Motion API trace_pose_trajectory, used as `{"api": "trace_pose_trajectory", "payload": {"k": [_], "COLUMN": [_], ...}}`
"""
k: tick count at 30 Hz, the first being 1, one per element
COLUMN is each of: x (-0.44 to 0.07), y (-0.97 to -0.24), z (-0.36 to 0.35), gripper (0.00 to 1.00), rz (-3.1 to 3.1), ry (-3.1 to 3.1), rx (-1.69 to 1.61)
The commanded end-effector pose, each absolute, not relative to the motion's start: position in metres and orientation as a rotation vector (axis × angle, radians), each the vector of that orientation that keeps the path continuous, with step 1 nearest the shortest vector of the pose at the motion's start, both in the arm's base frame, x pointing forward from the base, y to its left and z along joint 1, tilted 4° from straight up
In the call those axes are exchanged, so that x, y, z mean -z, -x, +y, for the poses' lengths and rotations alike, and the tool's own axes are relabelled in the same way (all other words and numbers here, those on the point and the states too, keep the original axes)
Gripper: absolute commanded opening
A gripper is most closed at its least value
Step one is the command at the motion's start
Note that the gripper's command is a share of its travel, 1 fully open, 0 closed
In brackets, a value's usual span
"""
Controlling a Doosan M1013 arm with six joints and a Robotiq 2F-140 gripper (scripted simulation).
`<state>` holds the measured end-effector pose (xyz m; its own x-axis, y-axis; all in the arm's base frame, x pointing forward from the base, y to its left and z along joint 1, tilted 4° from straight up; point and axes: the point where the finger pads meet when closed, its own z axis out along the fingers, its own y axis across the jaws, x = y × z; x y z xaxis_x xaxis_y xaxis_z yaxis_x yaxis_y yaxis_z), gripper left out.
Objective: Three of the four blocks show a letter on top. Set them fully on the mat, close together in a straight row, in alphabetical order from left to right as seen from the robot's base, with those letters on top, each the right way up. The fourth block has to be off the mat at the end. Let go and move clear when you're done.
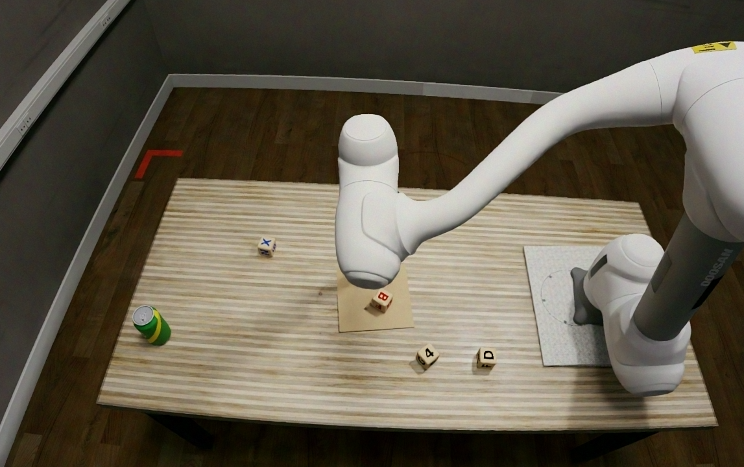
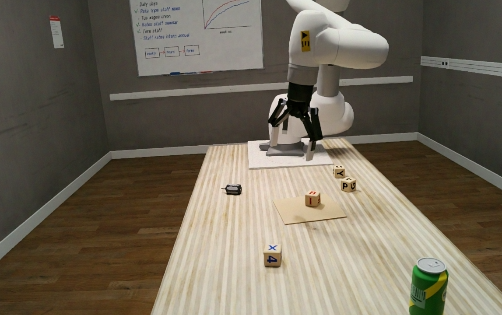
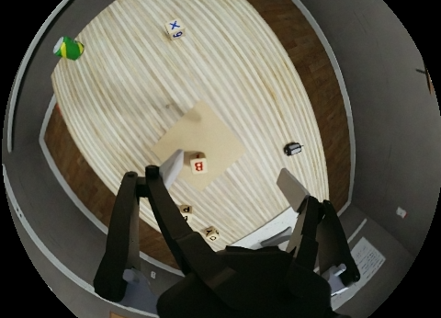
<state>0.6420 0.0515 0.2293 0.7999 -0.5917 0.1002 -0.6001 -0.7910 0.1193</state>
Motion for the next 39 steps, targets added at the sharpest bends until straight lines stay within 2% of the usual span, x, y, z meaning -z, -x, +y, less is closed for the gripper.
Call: {"api": "trace_pose_trajectory", "payload": {"k": [1,20,39], "x": [-0.214,-0.147,-0.124], "y": [-0.64,-0.623,-0.615], "z": [0.062,0.11,0.129], "gripper": [1.0,1.0,1.0], "rz": [-1.109,-1.728,-1.935], "ry": [-2.752,-2.369,-2.219], "rx": [-0.135,-0.361,-0.449]}}
